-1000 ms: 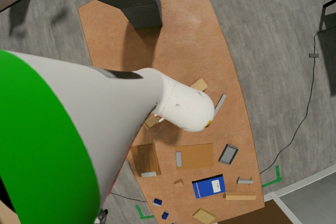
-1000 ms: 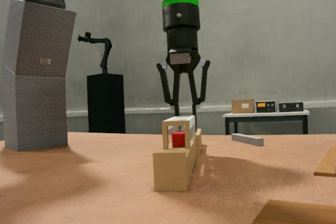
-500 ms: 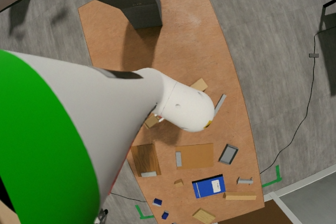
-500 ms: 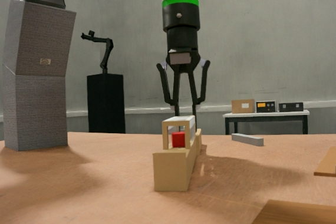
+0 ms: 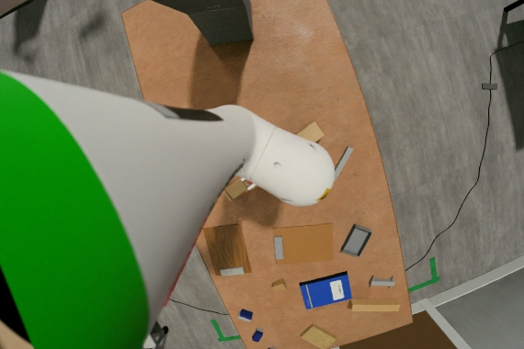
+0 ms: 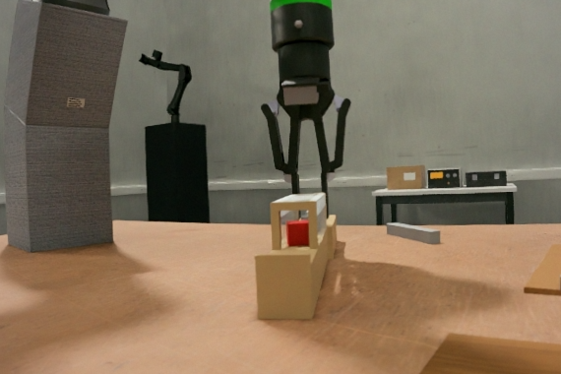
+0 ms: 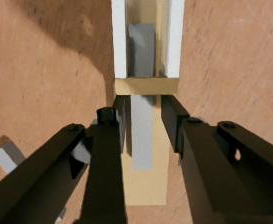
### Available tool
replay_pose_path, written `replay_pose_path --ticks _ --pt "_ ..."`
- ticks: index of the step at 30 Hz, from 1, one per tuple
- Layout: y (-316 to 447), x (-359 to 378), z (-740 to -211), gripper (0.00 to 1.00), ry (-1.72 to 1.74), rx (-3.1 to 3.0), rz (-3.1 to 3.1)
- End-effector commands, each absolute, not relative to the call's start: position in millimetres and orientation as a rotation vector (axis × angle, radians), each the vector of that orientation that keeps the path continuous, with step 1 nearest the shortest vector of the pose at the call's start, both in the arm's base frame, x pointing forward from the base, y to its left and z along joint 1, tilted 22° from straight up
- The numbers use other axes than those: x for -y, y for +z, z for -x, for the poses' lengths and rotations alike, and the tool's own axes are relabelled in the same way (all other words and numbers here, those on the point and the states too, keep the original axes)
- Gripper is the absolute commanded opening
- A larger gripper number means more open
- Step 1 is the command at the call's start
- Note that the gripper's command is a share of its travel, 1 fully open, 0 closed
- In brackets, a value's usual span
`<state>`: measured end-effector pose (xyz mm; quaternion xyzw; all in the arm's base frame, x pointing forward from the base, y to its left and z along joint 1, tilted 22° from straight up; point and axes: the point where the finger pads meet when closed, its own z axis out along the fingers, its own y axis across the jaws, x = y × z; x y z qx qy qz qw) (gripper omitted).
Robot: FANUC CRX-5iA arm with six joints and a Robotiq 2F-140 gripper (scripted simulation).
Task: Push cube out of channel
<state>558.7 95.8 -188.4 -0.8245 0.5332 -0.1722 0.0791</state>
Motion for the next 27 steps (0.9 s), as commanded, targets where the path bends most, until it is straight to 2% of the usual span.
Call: replay_pose_path --ticks 1,16,27 --pt "-181.1 -96.5 -556.4 0.30 -0.516 -1.596 2.467" --pt "-135.2 -99.2 -538.2 0.30 -0.516 -1.596 2.467" --pt "-129.1 -99.5 -535.7 0.30 -0.516 -1.596 2.467"
